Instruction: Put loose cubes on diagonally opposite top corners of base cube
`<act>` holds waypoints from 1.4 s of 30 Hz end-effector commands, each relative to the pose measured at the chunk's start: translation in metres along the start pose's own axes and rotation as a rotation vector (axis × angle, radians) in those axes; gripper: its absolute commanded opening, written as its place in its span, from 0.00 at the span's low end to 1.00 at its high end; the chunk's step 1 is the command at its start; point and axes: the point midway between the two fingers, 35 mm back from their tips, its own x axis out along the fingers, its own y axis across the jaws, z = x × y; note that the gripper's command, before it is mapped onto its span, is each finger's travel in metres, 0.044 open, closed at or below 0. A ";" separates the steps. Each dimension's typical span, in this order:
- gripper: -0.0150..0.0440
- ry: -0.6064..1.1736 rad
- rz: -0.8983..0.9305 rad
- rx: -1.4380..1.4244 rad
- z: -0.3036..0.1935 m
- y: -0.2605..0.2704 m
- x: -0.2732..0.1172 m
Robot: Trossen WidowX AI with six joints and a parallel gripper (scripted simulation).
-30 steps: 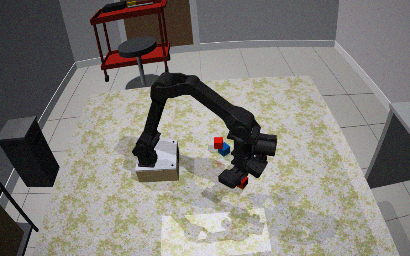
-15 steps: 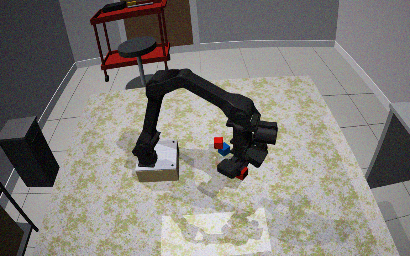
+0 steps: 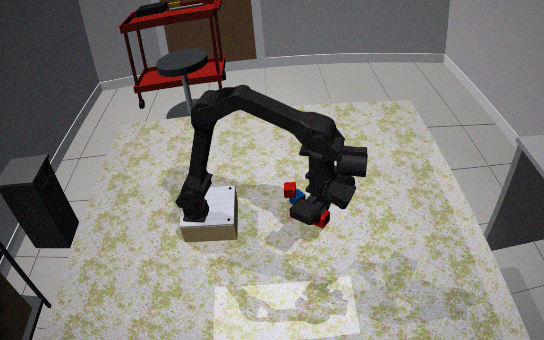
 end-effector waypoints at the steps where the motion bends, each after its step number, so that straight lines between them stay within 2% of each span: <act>1: 0.43 0.003 0.002 -0.033 -0.007 0.010 0.001; 42: 0.43 0.009 0.013 -0.402 -0.095 0.105 0.007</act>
